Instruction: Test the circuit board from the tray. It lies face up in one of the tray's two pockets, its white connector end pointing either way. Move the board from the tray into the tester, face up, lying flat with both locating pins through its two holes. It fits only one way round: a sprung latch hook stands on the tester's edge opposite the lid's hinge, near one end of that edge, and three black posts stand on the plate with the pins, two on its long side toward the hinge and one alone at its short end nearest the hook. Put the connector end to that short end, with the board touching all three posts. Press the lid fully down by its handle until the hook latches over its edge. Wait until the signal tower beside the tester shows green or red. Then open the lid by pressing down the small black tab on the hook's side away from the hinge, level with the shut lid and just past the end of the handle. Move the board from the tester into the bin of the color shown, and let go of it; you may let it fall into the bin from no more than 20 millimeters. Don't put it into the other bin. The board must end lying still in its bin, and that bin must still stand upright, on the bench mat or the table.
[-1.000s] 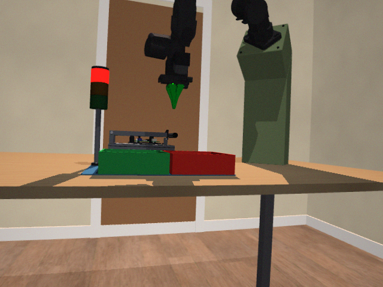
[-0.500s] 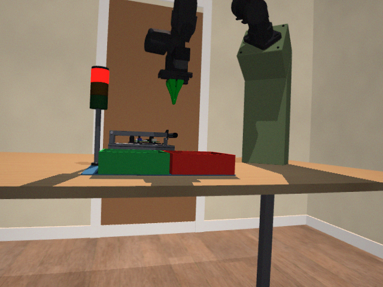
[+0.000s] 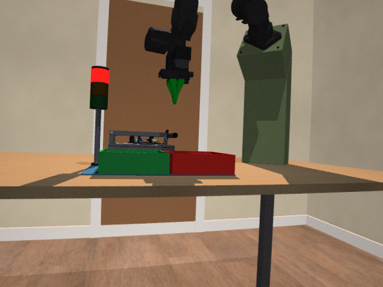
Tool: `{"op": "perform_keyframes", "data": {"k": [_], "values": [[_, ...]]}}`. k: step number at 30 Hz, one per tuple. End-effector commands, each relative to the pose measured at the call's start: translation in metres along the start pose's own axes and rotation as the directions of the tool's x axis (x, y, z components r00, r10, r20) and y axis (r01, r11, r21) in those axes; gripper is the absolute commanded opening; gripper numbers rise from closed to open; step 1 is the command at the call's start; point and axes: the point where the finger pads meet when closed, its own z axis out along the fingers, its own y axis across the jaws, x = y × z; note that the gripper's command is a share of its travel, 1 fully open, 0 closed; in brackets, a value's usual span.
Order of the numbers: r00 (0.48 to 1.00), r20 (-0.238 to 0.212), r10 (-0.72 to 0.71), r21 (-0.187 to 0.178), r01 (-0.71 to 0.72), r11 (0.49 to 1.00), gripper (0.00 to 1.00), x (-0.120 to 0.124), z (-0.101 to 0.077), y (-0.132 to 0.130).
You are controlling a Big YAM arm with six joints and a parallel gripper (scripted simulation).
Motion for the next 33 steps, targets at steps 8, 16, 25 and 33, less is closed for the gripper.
{"op": "perform_keyframes", "data": {"k": [8, 16, 25, 33], "values": [[1.0, 0.015, -0.001, 0.013, 0.001, 1.0, 0.0, -0.048, -0.005, -0.015], [1.0, 0.015, -0.001, 0.013, 0.0, 1.0, 0.0, -0.06, -0.005, -0.016], [1.0, 0.013, 0.003, 0.007, -0.003, 1.0, 0.0, -0.056, 0.007, -0.014], [1.0, 0.013, 0.003, 0.007, -0.004, 1.0, 0.0, -0.057, 0.029, -0.013]]}}
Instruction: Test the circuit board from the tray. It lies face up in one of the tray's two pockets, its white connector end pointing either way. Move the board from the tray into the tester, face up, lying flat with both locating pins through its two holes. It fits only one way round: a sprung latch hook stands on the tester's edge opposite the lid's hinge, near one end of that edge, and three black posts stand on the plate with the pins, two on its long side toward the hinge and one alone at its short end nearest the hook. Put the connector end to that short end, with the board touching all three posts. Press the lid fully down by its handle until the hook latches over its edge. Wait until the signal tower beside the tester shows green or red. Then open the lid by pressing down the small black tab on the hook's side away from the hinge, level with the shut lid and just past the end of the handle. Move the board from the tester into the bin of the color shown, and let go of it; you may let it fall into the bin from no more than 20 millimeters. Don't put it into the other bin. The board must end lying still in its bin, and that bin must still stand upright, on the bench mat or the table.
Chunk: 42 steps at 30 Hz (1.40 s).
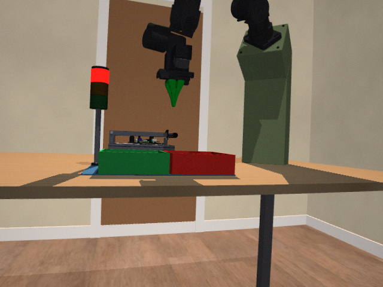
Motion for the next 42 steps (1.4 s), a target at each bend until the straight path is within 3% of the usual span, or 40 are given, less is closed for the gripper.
{"op": "perform_keyframes", "data": {"k": [1, 10, 12, 13, 35, 42], "values": [[1.0, 0.008, 0.01, -0.003, -0.01, 1.0, 0.0, -0.001, 0.018, 0.001], [1.0, 0.008, 0.011, -0.004, -0.011, 1.0, 0.0, -0.001, 0.053, 0.002], [1.0, 0.008, 0.011, -0.004, -0.011, 1.0, 0.0, -0.001, 0.053, 0.002], [0.999, -0.011, 0.032, 0.004, -0.031, 0.999, 0.0, 0.011, 0.049, 0.002], [1.0, 0.0, 0.017, -0.006, -0.017, 1.0, 0.0, 0.004, 0.054, 0.004], [1.0, 0.008, 0.011, -0.004, -0.011, 1.0, 0.0, -0.001, 0.063, 0.003]]}}
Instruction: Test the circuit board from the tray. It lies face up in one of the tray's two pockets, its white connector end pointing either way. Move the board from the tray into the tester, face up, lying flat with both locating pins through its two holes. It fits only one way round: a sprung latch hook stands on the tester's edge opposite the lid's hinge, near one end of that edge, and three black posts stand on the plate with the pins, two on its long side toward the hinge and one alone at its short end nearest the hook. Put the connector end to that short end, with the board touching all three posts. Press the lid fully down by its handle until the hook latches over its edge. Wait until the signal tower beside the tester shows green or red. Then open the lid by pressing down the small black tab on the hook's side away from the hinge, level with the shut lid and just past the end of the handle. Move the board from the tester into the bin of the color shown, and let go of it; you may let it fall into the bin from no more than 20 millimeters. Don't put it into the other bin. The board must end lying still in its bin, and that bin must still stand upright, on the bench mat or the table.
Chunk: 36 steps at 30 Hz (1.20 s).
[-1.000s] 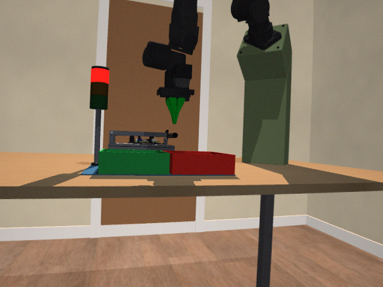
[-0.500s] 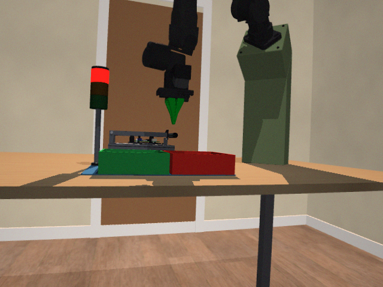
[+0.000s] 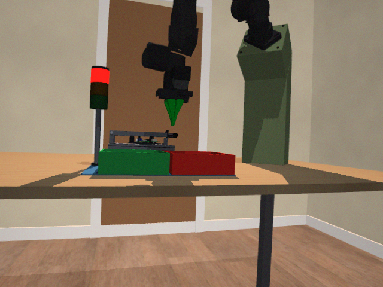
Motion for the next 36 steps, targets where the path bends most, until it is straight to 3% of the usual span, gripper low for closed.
{"op": "perform_keyframes", "data": {"k": [1, 4, 5, 11, 14, 36], "values": [[1.0, 0.006, 0.005, -0.003, -0.005, 1.0, 0.0, -0.001, 0.009, 0.003], [1.0, 0.006, 0.005, -0.003, -0.005, 1.0, 0.0, -0.001, 0.012, 0.003], [1.0, -0.009, 0.022, 0.001, -0.022, 1.0, 0.0, 0.009, 0.01, 0.003], [1.0, 0.006, 0.006, -0.004, -0.006, 1.0, 0.0, -0.001, 0.025, 0.003], [1.0, -0.007, 0.019, -0.004, -0.019, 1.0, 0.0, 0.007, 0.024, 0.006], [1.0, -0.002, 0.012, -0.004, -0.012, 1.0, 0.0, 0.005, 0.025, 0.005]]}}
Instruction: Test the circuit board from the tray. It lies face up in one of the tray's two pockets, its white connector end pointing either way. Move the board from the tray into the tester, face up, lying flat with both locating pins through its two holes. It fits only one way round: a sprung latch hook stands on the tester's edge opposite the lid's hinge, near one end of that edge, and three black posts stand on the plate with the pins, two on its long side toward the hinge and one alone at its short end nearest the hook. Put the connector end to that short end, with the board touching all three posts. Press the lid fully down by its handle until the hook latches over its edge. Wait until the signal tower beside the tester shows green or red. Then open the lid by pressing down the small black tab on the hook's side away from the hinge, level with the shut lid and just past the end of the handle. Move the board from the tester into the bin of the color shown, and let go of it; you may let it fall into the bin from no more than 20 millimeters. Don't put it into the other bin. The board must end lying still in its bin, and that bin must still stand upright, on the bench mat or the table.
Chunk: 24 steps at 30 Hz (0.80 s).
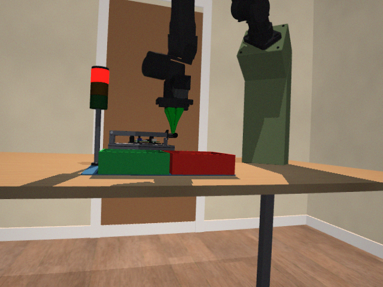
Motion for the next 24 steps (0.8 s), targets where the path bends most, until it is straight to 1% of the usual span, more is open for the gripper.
{"op": "perform_keyframes", "data": {"k": [1, 14, 17, 24], "values": [[1.0, 0.0, 0.01, 0.001, -0.01, 1.0, 0.0, 0.0023, 0.002, 0.0026], [1.0, 0.006, 0.003, 0.002, -0.003, 1.0, 0.0, -0.0019, 0.0054, 0.0012], [1.0, 0.0, 0.008, -0.004, -0.008, 1.0, 0.0, 0.0018, 0.0041, 0.0049], [1.0, -0.001, 0.009, -0.005, -0.009, 1.0, 0.0, 0.002, 0.0041, 0.0048]]}}
